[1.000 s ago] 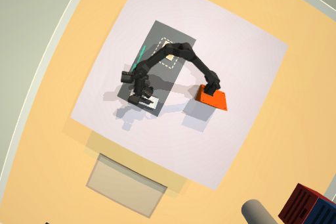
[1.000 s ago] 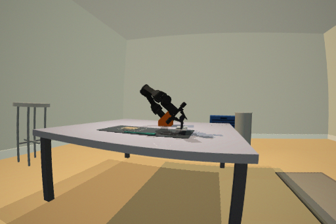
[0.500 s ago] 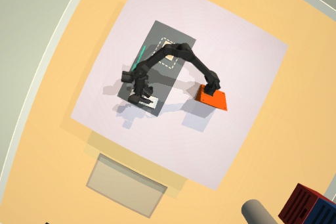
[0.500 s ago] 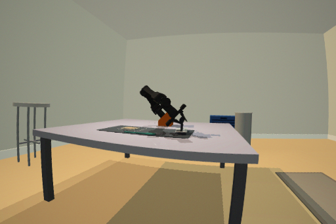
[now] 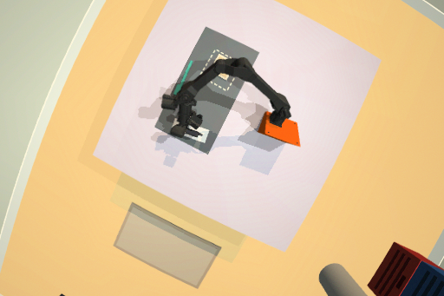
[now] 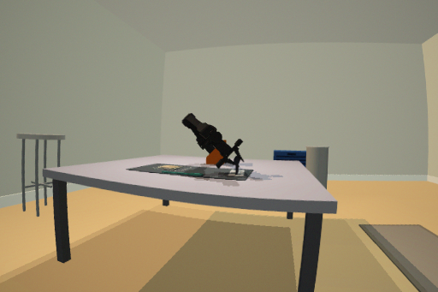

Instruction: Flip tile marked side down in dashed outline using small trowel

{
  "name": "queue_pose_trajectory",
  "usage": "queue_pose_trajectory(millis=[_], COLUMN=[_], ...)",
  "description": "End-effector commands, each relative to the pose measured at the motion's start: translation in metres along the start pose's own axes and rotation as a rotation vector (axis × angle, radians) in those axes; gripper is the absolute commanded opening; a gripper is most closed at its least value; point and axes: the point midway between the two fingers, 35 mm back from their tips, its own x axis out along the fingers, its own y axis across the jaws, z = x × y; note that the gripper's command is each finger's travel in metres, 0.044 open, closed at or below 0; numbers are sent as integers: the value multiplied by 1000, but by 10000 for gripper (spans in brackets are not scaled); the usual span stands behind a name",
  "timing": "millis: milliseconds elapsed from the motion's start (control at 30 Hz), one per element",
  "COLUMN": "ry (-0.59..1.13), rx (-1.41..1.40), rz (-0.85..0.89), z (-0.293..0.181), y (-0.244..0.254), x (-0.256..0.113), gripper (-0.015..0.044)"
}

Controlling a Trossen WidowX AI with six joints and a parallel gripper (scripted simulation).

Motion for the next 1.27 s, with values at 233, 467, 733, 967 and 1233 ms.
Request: queue_pose_trajectory(millis=[233, 467, 733, 967, 1233], ry=[4, 4, 4, 3, 9], rx=[-10, -10, -8, -6, -3], rz=[-7, -7, -6, -5, -11], z=[-1, -1, -1, 0, 53], y=[-2, -2, -2, -2, -62], x=[1, 1, -29, -59, -131], gripper=[289, 300, 300, 300, 300])
